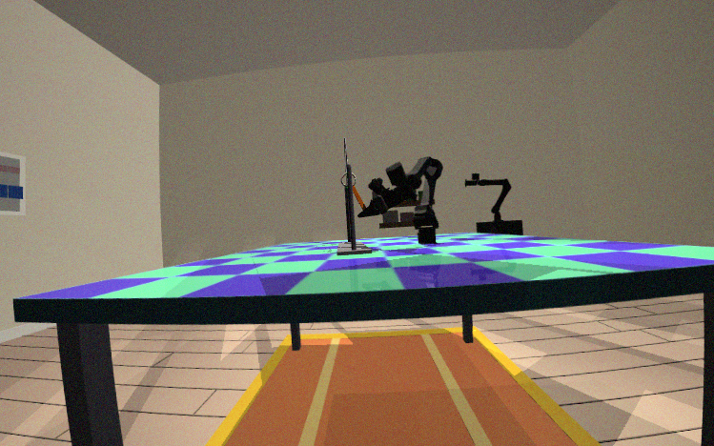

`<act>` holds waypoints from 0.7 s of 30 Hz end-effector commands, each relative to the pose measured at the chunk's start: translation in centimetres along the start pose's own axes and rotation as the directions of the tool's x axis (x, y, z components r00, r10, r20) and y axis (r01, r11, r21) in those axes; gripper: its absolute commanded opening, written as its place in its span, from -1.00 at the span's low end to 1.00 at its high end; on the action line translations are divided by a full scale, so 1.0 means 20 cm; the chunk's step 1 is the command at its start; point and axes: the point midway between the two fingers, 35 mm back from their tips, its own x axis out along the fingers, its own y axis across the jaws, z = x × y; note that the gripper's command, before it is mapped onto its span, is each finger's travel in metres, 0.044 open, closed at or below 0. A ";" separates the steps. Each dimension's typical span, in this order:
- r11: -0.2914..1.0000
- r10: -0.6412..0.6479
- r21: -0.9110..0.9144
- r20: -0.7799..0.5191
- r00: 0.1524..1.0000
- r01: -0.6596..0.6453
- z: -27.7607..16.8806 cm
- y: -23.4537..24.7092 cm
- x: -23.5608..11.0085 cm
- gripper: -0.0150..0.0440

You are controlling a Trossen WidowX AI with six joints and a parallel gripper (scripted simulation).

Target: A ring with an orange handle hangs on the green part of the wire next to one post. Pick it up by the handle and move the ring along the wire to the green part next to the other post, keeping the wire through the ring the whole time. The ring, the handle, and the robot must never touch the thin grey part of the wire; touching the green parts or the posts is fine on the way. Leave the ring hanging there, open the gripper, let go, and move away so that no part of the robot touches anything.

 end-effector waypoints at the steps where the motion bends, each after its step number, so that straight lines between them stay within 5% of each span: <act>1: 1.000 -0.003 0.003 0.001 1.000 0.003 0.00 0.00 0.00 -1.00; 3: 1.000 -0.003 0.003 0.001 1.000 0.003 0.00 0.00 0.00 -1.00; 15: 1.000 0.000 0.000 -0.001 1.000 0.000 0.00 0.00 -0.01 0.05; 21: 1.000 -0.002 0.004 -0.010 1.000 0.002 -0.01 0.01 -0.08 0.05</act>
